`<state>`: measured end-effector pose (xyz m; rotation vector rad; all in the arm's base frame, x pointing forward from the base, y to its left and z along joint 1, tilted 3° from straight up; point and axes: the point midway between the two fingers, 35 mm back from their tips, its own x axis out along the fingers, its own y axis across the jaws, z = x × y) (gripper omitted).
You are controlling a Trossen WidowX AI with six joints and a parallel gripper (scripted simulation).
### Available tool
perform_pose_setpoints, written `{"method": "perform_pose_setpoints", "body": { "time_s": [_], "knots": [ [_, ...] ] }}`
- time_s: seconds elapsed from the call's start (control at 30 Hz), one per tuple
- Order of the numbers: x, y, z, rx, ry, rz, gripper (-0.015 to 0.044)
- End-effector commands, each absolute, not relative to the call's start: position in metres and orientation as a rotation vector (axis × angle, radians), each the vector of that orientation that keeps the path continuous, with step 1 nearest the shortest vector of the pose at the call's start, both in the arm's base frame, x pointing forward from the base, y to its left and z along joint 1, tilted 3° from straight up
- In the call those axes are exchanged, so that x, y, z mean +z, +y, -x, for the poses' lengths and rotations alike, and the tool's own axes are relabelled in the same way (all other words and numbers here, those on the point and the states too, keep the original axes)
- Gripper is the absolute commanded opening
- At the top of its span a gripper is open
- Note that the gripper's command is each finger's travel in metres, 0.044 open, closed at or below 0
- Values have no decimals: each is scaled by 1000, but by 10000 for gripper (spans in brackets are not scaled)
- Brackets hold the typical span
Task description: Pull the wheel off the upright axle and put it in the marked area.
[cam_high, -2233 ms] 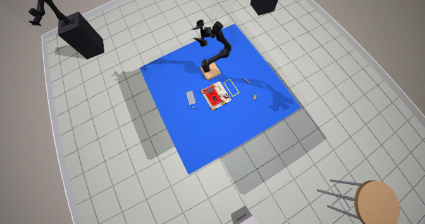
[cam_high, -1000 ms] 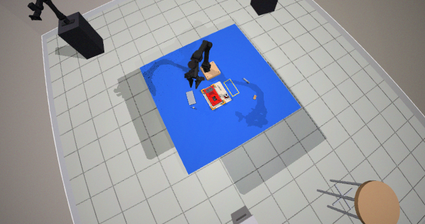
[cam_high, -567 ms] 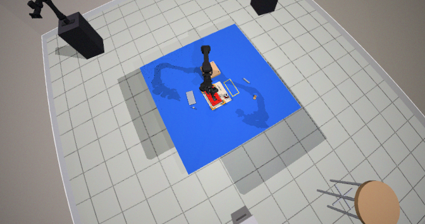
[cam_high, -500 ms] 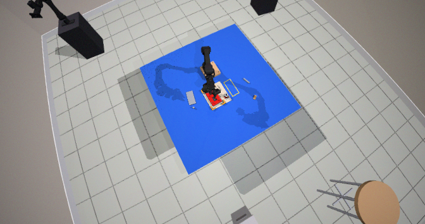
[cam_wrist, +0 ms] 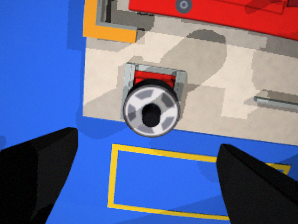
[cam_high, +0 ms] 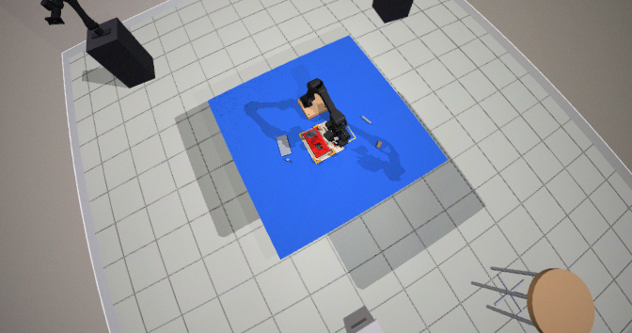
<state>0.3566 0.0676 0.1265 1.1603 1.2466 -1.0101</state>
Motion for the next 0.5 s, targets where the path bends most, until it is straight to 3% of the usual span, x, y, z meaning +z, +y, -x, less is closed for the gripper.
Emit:
{"method": "perform_pose_setpoints", "body": {
  "time_s": [0.0,0.47],
  "knots": [
    [125,72,-356,-1047,1239,-1165,300],
    [94,80,-356,-1047,1239,-1166,300]
  ]
}}
